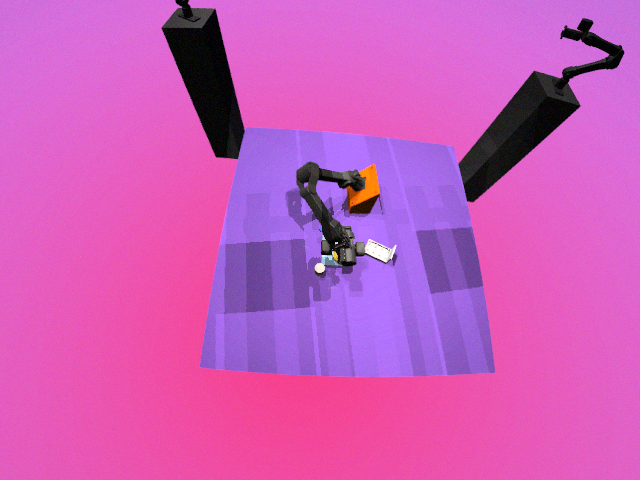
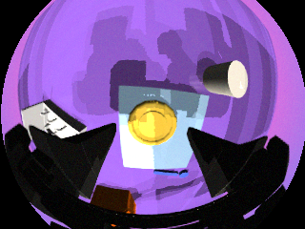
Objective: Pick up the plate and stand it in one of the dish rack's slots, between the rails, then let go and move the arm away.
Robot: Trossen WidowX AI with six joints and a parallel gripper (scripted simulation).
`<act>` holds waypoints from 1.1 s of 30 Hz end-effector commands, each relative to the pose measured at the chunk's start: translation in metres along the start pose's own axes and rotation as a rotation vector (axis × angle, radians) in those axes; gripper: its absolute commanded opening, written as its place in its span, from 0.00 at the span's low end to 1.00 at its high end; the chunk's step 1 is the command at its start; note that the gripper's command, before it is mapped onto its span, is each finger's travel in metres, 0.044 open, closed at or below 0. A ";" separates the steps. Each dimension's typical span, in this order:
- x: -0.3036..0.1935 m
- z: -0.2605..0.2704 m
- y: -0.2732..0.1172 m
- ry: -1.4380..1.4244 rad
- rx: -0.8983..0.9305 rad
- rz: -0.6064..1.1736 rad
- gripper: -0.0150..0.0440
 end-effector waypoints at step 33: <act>-0.002 -0.001 0.029 -0.006 -0.004 0.009 0.74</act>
Point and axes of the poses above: the point midway between the two fingers, 35 mm back from their tips, its own y axis out along the fingers, its own z axis across the jaws, x = y × z, the point moved 9 cm from there along -y, back along the fingers, and after that the axes turned 9 degrees about y, right-handed, at the moved point
